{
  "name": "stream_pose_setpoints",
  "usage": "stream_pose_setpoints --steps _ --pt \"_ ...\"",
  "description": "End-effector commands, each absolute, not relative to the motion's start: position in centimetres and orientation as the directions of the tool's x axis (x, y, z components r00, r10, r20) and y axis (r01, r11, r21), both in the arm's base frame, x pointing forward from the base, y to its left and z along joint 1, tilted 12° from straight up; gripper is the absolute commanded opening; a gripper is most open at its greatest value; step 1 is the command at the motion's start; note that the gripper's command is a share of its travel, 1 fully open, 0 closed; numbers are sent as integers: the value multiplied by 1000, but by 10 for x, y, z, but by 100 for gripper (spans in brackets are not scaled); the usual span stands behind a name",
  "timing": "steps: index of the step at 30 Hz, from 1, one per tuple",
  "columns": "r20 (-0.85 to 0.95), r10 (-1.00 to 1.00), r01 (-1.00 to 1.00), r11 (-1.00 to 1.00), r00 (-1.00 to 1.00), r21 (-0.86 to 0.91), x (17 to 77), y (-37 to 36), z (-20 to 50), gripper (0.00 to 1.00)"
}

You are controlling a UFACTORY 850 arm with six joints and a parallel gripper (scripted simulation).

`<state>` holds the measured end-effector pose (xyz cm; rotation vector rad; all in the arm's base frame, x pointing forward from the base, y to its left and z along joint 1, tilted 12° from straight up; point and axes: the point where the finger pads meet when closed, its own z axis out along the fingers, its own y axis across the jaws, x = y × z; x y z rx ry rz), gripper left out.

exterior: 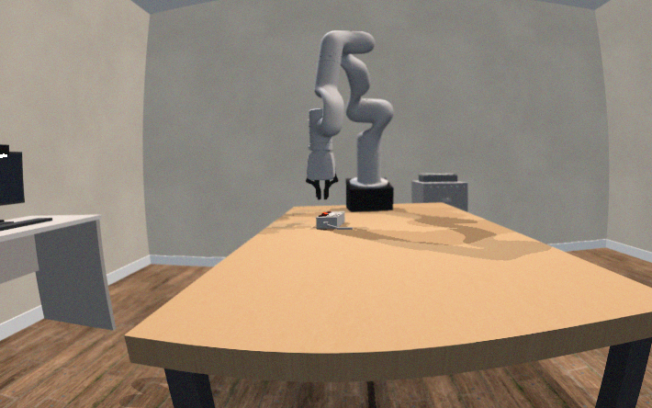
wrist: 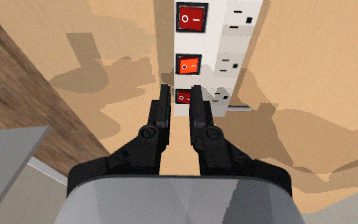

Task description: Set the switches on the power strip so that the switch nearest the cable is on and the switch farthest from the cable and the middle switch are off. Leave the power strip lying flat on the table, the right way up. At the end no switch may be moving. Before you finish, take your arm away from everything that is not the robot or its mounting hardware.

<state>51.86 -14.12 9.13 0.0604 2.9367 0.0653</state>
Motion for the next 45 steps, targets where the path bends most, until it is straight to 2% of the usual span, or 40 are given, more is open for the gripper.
stream_pose_setpoints --steps 1,45 --pt "-208 45 35 998 -977 52 519 -142 91 0" --pt "-209 45 35 998 -977 53 521 -141 82 0"
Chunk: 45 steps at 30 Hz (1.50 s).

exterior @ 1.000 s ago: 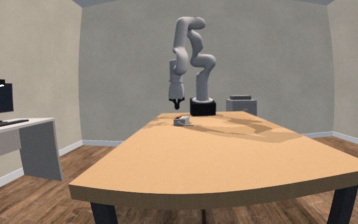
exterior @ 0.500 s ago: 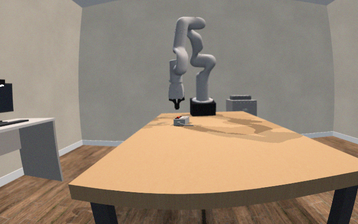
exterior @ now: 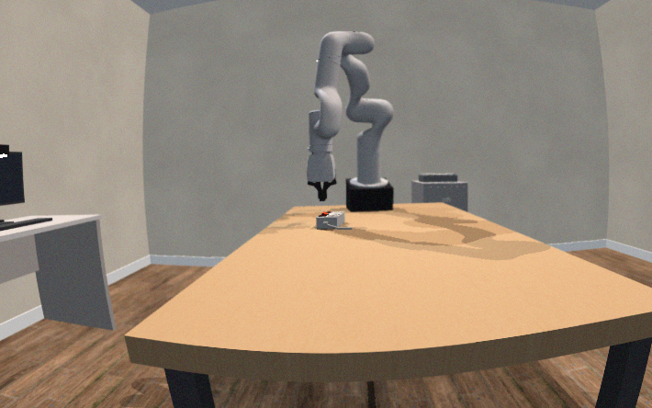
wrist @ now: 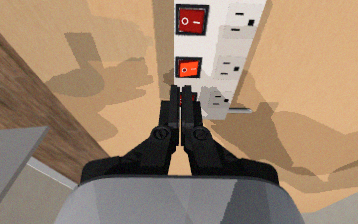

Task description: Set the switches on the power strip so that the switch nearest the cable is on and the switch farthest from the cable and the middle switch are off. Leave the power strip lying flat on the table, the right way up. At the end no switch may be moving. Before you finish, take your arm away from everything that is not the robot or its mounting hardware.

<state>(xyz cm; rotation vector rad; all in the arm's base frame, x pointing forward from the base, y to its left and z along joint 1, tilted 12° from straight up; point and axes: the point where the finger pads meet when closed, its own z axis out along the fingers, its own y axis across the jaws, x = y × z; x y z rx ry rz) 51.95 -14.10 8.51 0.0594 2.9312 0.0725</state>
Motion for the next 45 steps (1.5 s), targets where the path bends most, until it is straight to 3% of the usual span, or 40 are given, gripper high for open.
stream_pose_setpoints --steps 1,45 --pt "-209 45 35 998 -977 53 521 -141 81 0" --pt "-209 45 35 998 -977 53 527 -140 47 0"
